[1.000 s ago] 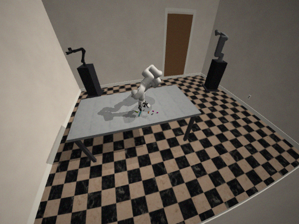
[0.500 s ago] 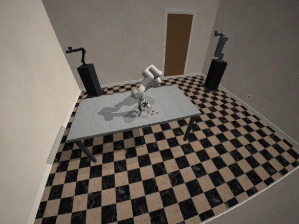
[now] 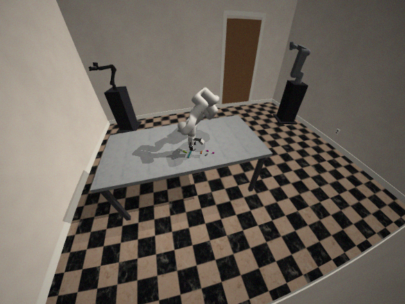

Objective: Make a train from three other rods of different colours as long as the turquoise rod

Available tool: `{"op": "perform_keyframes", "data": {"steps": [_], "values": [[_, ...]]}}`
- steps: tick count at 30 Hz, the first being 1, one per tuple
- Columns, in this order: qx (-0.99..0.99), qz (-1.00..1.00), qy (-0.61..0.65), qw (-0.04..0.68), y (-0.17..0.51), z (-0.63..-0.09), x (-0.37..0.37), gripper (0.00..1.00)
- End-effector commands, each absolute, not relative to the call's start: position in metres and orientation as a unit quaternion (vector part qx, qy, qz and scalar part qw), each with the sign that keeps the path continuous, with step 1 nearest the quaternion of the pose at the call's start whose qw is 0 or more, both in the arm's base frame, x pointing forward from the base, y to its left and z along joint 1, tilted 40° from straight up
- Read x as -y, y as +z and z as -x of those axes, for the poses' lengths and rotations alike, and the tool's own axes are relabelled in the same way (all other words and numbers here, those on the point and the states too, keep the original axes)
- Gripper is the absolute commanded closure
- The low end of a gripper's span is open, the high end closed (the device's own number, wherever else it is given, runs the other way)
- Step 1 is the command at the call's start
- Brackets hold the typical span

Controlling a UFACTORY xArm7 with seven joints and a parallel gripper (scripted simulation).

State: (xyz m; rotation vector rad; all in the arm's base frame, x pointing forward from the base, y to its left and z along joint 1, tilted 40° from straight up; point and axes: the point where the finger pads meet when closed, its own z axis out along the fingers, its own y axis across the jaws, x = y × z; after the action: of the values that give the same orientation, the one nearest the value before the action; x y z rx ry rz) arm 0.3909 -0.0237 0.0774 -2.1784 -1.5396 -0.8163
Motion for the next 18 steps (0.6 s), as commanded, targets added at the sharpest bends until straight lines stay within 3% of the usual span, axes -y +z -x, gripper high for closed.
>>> {"op": "perform_keyframes", "data": {"steps": [1,18], "values": [[0.587,0.734,-0.305,0.154,0.076,-0.388,0.025,0.0],[0.784,0.519,-0.337,0.054,0.071,-0.374,0.026,0.0]]}}
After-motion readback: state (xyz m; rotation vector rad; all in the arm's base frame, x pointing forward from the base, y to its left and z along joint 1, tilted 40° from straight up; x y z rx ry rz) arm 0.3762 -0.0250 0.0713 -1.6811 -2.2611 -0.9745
